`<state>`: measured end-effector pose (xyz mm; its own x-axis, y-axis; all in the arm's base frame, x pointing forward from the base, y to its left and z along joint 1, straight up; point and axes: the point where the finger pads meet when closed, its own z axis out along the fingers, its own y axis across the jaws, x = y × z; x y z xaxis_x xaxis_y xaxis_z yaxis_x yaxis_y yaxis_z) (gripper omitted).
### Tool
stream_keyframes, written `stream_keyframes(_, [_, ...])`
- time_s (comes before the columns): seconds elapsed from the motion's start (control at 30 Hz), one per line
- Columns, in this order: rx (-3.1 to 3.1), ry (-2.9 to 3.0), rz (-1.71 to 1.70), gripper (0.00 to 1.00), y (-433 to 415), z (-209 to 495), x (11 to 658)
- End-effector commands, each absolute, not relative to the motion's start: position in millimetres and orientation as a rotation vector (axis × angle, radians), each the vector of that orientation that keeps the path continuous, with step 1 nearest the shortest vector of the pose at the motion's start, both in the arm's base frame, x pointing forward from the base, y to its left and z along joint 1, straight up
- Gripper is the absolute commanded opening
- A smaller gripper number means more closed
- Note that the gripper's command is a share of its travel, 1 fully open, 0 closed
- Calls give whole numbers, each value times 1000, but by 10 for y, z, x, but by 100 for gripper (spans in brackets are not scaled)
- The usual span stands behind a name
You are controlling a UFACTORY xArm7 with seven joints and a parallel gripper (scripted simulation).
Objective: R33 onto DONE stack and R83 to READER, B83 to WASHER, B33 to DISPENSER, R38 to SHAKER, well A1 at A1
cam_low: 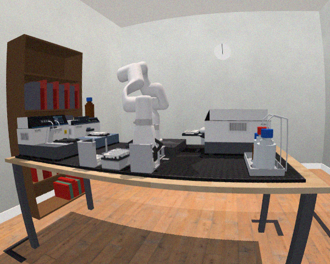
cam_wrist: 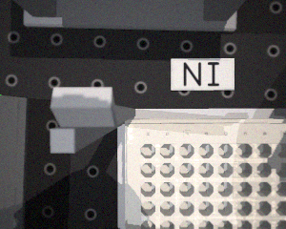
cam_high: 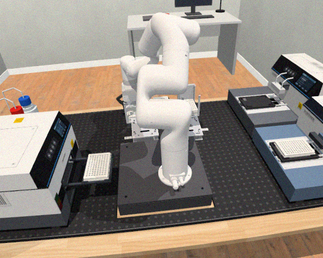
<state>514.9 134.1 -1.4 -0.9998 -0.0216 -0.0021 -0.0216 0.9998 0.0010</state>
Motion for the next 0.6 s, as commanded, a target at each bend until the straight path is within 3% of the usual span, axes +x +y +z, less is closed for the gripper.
stream_keyframes(0.0, [-34,3135,3,100,1346,-4,5165])
stream_keyframes(0.57, [-34,3135,3,100,1346,-54,5165])
